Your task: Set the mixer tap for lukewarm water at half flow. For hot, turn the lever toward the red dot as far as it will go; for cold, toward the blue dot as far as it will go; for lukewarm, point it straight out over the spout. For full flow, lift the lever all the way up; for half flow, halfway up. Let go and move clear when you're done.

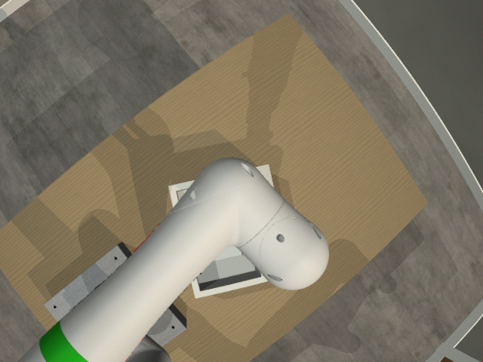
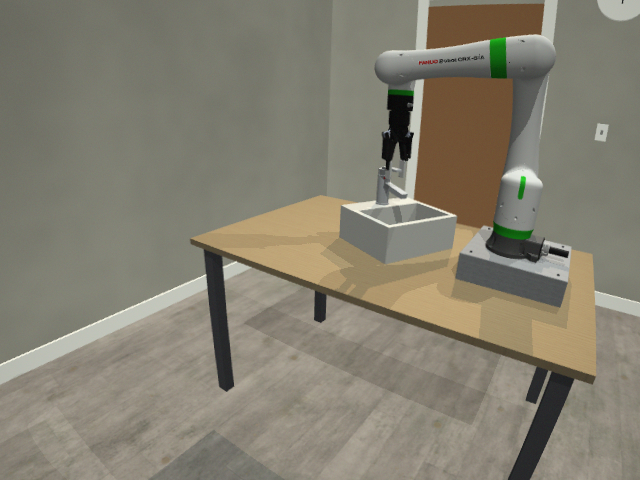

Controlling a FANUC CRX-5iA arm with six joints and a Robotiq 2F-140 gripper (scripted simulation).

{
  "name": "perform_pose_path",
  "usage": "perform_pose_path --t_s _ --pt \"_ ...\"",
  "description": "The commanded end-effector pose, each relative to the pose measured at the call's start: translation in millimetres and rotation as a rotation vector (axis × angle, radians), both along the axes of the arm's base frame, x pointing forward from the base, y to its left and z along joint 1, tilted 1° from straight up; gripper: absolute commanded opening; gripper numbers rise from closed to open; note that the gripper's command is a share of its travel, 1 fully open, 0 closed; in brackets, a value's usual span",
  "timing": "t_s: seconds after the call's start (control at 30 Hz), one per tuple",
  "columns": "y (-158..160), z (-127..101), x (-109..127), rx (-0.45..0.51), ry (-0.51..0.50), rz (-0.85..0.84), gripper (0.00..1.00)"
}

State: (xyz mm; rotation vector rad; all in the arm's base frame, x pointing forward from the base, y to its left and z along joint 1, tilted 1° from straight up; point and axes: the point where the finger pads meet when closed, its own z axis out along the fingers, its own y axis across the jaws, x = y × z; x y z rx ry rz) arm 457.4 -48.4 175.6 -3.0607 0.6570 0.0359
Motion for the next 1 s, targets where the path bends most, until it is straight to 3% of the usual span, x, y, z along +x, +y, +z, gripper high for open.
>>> perform_pose_path --t_s 0.0,0.97 --pt "0.0 0.2 0.1 0.000 0.000 0.000 0.39" --pt "-0.1 7.6 0.3 0.000 0.000 0.000 0.39"
